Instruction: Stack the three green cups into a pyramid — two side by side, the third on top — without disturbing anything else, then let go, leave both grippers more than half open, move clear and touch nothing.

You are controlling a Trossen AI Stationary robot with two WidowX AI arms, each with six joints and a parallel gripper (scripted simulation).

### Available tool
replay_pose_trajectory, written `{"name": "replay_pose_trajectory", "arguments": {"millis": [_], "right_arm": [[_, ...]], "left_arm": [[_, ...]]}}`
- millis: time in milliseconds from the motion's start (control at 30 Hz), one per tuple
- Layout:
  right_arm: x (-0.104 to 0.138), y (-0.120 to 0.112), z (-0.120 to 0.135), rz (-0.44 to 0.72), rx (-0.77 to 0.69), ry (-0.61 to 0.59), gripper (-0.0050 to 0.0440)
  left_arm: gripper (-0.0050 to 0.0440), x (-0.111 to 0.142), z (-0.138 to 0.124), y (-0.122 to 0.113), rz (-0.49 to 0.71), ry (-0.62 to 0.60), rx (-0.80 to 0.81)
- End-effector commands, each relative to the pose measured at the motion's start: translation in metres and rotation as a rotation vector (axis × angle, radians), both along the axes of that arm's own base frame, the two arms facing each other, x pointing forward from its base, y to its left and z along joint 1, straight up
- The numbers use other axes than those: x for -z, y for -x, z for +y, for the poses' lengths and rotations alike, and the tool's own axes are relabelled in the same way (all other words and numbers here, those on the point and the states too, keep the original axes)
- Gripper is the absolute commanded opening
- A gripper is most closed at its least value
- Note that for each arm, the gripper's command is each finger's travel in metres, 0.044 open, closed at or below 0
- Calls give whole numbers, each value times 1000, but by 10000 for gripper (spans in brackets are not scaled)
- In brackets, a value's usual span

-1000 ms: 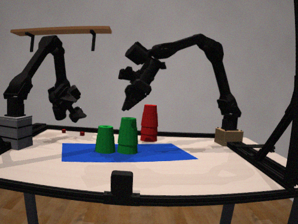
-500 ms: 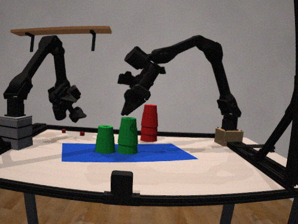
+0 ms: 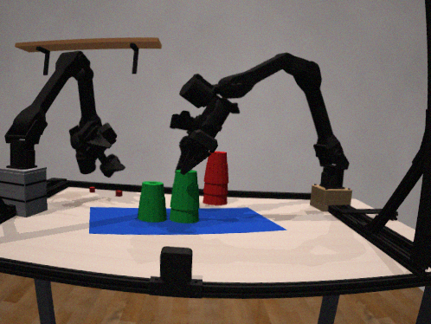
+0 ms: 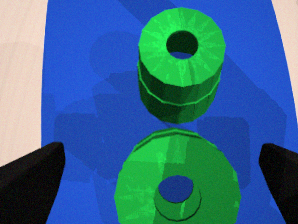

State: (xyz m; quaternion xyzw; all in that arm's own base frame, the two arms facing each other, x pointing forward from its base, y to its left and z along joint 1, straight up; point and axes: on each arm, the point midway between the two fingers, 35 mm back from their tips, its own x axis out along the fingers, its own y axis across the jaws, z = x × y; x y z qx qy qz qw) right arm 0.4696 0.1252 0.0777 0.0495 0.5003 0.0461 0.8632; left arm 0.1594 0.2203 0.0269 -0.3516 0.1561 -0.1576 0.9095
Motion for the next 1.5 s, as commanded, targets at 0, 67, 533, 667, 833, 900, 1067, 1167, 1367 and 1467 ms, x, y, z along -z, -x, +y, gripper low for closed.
{"name": "replay_pose_trajectory", "arguments": {"millis": [0,67,533,667,833,900,1067,1167,1367,1467], "right_arm": [[6,2,-1,13,5,6,392],[6,2,-1,13,5,6,344],[6,2,-1,13,5,6,271],[6,2,-1,13,5,6,244],[6,2,-1,13,5,6,211],[6,2,-1,13,5,6,204],[4,2,0,13,5,6,156],[-1,2,3,13,5,6,84],[-2,2,3,13,5,6,0],[-2,2,3,13,5,6,0]], "left_arm": [[440,0,0,0,-2,0,-2],[440,0,0,0,-2,0,-2],[440,0,0,0,-2,0,-2],[440,0,0,0,-2,0,-2],[440,0,0,0,-2,0,-2],[440,0,0,0,-2,0,-2],[440,0,0,0,-2,0,-2],[440,0,0,0,-2,0,-2],[440,0,0,0,-2,0,-2],[440,0,0,0,-2,0,-2]]}}
